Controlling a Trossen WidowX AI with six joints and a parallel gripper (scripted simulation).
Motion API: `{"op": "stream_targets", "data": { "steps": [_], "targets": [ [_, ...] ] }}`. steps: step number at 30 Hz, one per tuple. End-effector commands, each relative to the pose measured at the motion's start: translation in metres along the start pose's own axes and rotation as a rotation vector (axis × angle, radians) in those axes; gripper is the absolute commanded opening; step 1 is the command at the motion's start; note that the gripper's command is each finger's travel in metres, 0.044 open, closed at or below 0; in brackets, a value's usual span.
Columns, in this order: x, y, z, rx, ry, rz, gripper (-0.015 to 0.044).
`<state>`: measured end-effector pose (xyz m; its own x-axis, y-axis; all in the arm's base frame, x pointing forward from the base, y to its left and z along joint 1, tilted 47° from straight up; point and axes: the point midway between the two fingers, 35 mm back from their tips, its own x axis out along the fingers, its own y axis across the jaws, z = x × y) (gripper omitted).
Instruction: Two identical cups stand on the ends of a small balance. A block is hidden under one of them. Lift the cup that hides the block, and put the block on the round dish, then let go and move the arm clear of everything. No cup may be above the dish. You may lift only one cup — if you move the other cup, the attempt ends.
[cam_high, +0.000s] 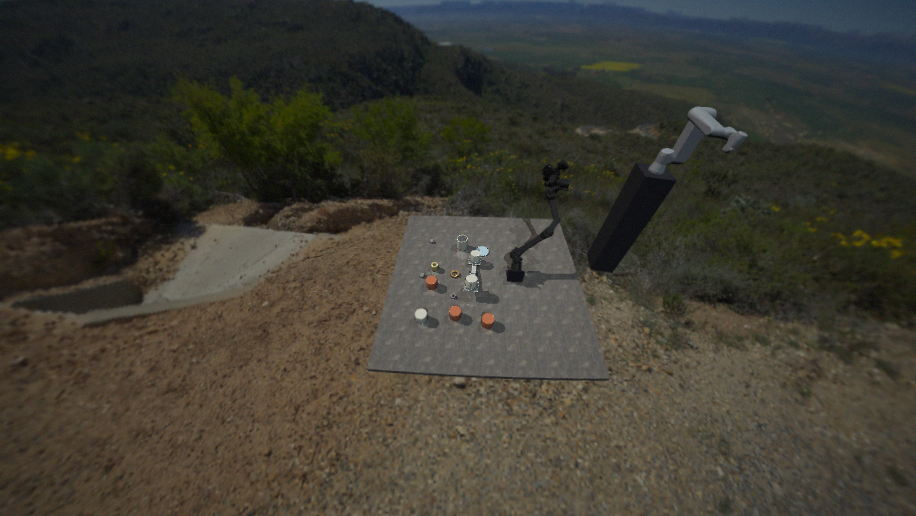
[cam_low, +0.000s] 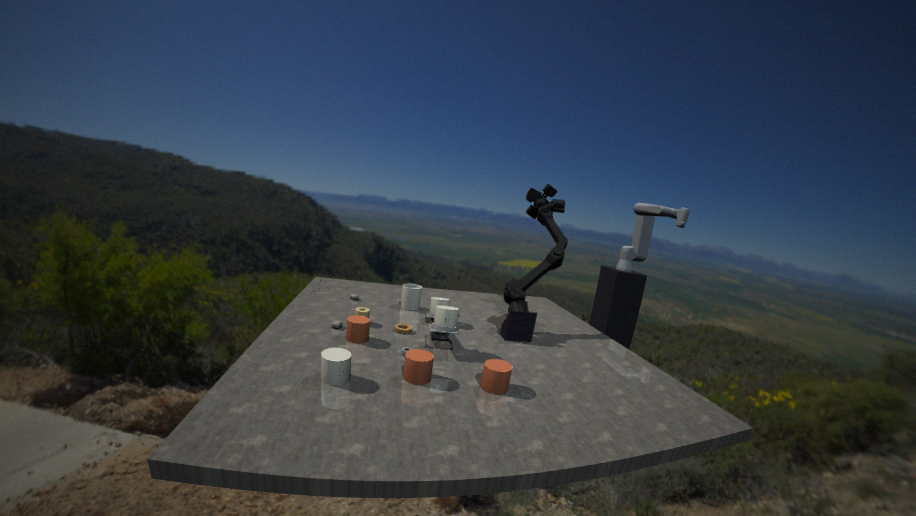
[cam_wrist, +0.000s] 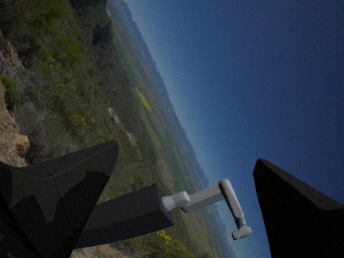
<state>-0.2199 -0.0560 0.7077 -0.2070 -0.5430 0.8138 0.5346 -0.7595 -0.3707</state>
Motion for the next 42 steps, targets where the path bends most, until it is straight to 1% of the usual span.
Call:
{"op": "stream_targets", "data": {
  "steps": [1, 2, 17, 20, 22, 25, 28, 33, 42],
  "targets": [
    [0.0, 0.001, 0.001, 0.001, -0.003, 0.001, 0.0426],
    [0.0, 0.003, 0.005, 0.004, -0.013, 0.004, 0.044],
    [-0.003, 0.075, 0.097, 0.175, -0.255, 0.154, 0.044],
    [-0.006, 0.087, 0.112, 0.212, -0.288, 0.195, 0.044],
    [-0.007, 0.089, 0.116, 0.22, -0.298, 0.19, 0.044],
    [-0.013, 0.093, 0.127, 0.244, -0.327, 0.184, 0.044],
    [-0.019, 0.105, 0.143, 0.283, -0.364, 0.218, 0.044],
    [-0.032, 0.127, 0.17, 0.337, -0.436, 0.301, 0.044],
    [-0.066, 0.162, 0.22, 0.44, -0.575, 0.465, 0.044]
  ]
}}
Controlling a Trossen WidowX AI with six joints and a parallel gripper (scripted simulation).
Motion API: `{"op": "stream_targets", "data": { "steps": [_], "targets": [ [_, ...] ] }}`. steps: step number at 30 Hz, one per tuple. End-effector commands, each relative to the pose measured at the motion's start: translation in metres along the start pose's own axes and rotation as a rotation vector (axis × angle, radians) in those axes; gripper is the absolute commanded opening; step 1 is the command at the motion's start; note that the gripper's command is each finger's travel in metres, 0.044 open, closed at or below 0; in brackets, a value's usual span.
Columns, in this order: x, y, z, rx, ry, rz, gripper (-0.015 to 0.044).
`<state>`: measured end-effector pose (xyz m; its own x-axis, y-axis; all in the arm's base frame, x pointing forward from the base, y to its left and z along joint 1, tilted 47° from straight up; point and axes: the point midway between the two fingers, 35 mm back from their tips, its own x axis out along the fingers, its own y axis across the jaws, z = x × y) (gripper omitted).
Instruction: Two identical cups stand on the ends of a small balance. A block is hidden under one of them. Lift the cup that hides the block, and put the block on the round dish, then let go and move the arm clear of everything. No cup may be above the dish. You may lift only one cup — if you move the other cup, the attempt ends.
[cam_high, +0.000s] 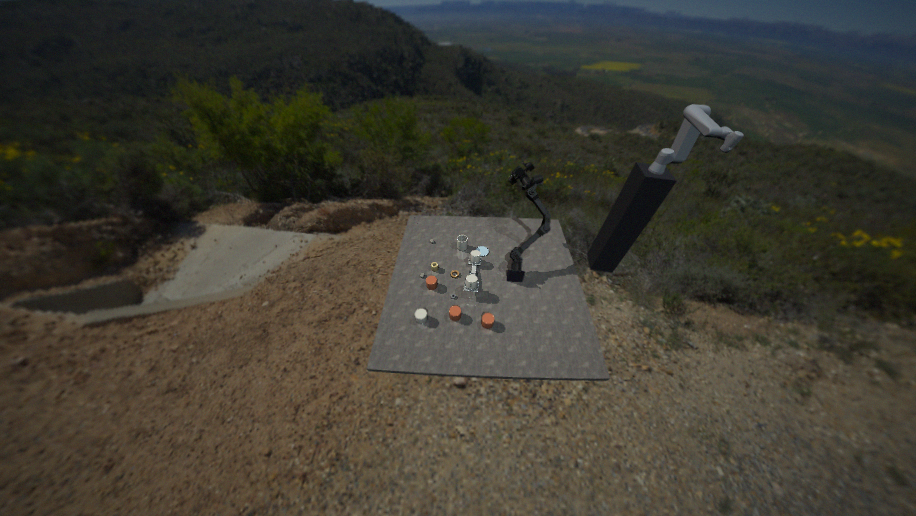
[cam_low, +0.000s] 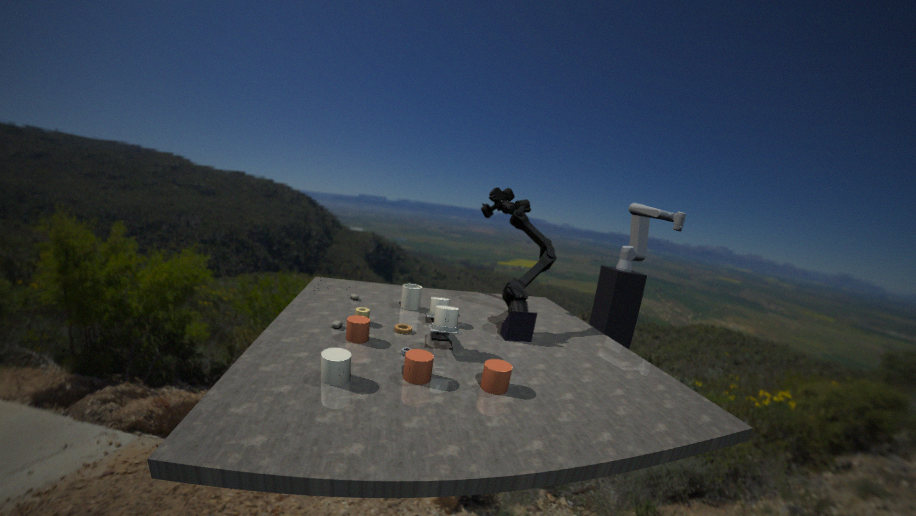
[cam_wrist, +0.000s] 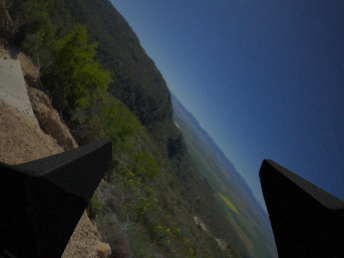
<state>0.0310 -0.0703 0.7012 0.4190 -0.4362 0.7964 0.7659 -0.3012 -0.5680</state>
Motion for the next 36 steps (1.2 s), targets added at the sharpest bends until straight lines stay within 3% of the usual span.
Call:
{"op": "stream_targets", "data": {
  "steps": [1, 19, 36],
  "targets": [
    [0.003, 0.031, 0.022, 0.06, -0.065, 0.084, 0.044],
    [-0.018, 0.153, 0.116, 0.367, -0.218, 0.497, 0.044],
    [-0.113, 0.259, 0.214, 0.618, -0.251, 1.002, 0.044]
  ]
}}
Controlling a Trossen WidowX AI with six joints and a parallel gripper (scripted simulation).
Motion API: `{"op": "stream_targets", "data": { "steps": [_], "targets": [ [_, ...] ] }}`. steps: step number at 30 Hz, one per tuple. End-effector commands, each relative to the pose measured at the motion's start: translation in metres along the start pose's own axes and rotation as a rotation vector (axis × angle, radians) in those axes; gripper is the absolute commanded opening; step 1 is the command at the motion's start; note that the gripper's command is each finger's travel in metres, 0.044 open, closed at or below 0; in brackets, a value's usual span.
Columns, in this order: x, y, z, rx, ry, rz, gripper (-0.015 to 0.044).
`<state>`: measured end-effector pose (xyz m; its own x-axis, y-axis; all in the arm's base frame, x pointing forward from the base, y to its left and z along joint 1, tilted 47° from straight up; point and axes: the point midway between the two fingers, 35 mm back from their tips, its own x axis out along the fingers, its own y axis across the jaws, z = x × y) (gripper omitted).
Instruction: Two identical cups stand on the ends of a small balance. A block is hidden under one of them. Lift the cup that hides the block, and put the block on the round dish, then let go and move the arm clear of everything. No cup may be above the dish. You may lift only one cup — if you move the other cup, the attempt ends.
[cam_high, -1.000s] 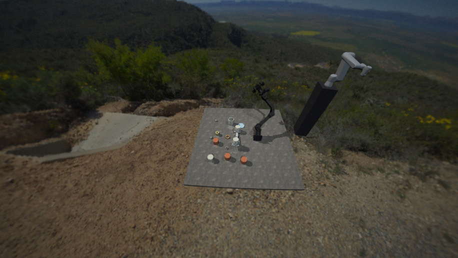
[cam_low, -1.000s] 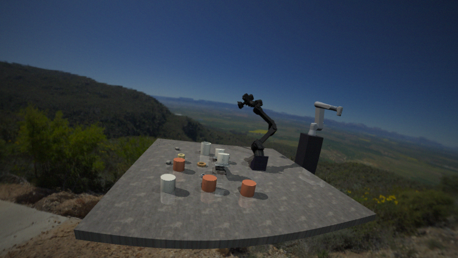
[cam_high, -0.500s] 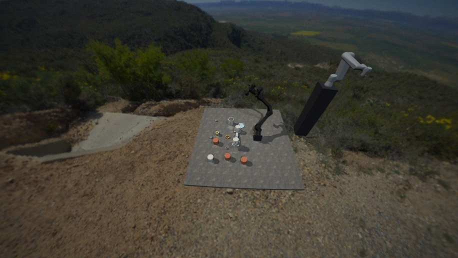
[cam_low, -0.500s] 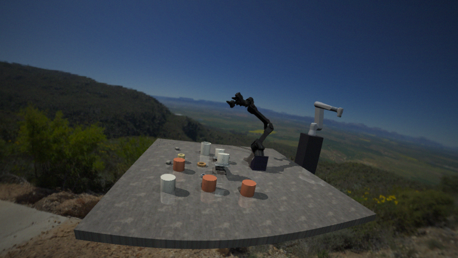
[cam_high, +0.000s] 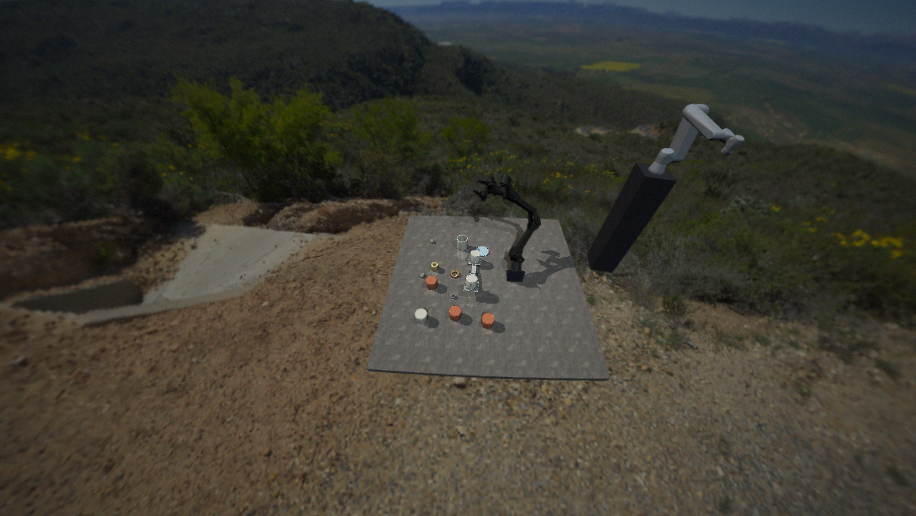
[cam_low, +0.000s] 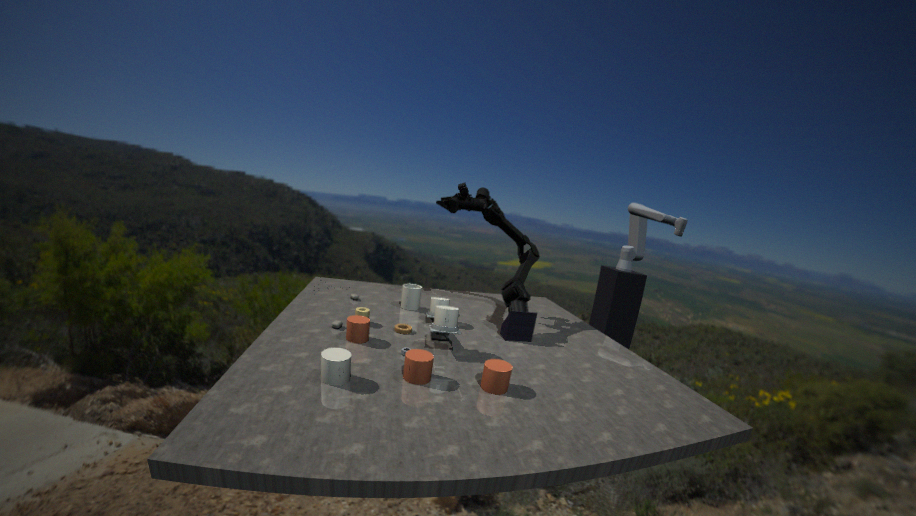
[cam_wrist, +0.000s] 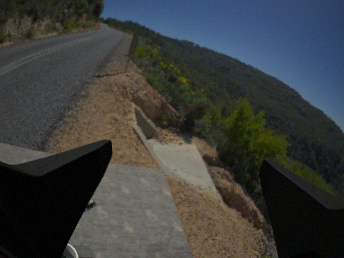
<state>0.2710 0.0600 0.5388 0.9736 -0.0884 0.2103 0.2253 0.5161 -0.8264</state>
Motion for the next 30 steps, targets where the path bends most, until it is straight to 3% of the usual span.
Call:
{"op": "stream_targets", "data": {
  "steps": [1, 16, 30],
  "targets": [
    [0.008, 0.051, 0.004, 0.064, 0.021, 0.132, 0.044],
    [-0.022, 0.216, 0.006, 0.234, 0.199, 0.532, 0.044],
    [-0.11, 0.348, -0.036, 0.257, 0.575, 0.69, 0.044]
  ]
}}
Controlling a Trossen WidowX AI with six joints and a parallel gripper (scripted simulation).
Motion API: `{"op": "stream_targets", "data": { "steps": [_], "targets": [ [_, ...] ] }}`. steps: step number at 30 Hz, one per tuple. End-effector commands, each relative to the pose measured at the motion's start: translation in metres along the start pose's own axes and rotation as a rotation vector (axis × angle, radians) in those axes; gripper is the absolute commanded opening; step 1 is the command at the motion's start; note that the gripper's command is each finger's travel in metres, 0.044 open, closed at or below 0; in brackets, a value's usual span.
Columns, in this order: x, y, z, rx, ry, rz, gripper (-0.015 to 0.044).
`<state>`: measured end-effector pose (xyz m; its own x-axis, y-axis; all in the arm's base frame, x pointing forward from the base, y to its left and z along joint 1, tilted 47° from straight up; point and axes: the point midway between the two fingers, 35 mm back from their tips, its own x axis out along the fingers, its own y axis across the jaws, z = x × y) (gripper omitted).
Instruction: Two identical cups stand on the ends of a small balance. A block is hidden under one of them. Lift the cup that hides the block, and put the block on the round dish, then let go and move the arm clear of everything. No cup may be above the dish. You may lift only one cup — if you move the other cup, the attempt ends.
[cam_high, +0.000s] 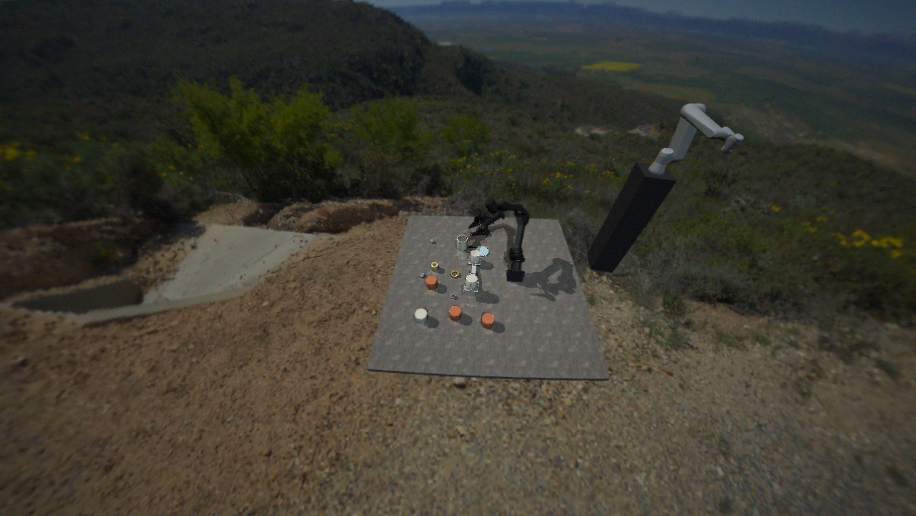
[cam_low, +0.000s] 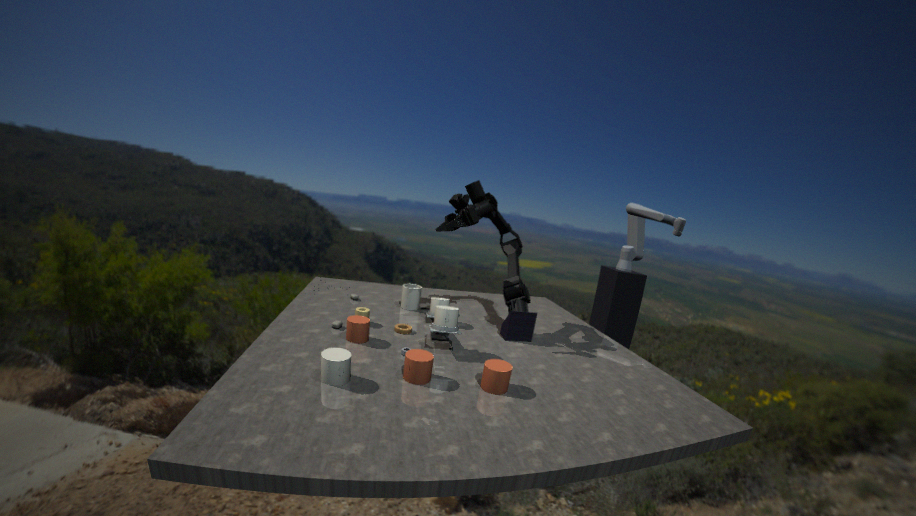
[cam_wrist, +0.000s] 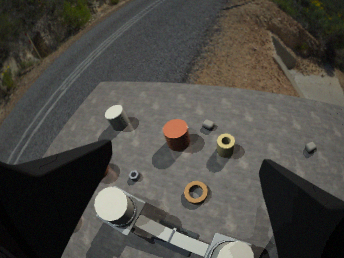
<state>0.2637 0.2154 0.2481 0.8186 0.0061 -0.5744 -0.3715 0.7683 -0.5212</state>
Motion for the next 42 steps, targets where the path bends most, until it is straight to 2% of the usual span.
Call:
{"op": "stream_targets", "data": {
  "steps": [1, 9, 17, 30, 42],
  "targets": [
    [0.007, 0.037, -0.04, 0.021, 0.126, -0.015, 0.044],
    [0.0, 0.08, -0.117, 0.034, 0.28, -0.169, 0.044],
    [-0.018, 0.086, -0.166, 0.012, 0.24, -0.377, 0.044],
    [-0.019, 0.085, -0.169, 0.006, 0.234, -0.391, 0.044],
    [0.008, 0.054, -0.163, -0.254, 0.48, -0.364, 0.044]
  ]
}}
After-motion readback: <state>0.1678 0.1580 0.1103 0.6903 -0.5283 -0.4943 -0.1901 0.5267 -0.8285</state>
